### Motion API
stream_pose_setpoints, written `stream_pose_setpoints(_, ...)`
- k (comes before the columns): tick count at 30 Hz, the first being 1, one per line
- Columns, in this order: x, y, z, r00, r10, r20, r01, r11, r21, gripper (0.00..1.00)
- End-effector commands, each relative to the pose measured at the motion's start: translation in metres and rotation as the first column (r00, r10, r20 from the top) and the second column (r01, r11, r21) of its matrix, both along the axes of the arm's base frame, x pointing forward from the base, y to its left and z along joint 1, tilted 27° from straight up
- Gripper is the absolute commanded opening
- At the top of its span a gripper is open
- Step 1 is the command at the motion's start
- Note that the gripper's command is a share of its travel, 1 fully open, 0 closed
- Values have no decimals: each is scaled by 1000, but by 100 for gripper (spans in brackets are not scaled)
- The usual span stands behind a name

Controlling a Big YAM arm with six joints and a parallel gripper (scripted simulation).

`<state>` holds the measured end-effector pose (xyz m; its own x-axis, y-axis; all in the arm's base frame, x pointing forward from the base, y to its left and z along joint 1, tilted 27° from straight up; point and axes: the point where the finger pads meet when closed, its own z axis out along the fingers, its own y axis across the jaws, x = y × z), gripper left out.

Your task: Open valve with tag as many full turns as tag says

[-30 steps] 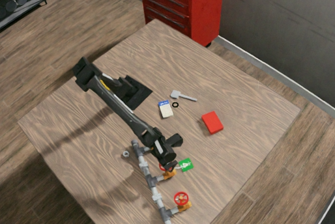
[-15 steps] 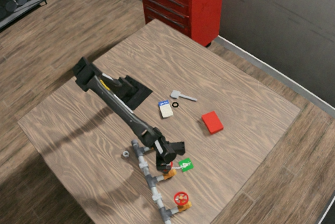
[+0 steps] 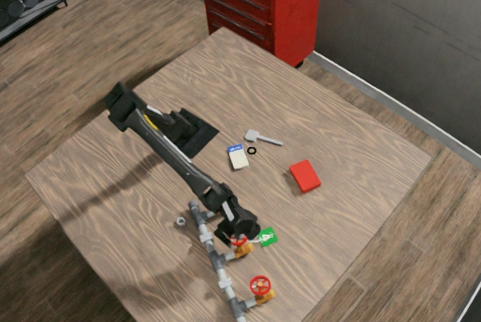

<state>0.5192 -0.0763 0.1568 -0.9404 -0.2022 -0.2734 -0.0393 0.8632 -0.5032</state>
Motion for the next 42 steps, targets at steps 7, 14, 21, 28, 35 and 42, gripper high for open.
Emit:
stream_pose_setpoints(7, 4, -1, 12, 811, -532, 244, 463, 838, 288, 100)
stream_pose_setpoints(14, 4, -1, 12, 548, -789, 278, 625, 607, 490, 100)
stream_pose_setpoints(21, 4, -1, 12, 314, -915, 252, 673, 402, 621, 100)
stream_pose_setpoints(28, 4, -1, 12, 233, -944, 234, 676, 330, 659, 100)
stream_pose_setpoints(35, 5, -1, 12, 232, -944, 234, 674, 330, 661, 0)
stream_pose_setpoints(42, 4, -1, 12, 232, -944, 235, 676, 330, 659, 0)
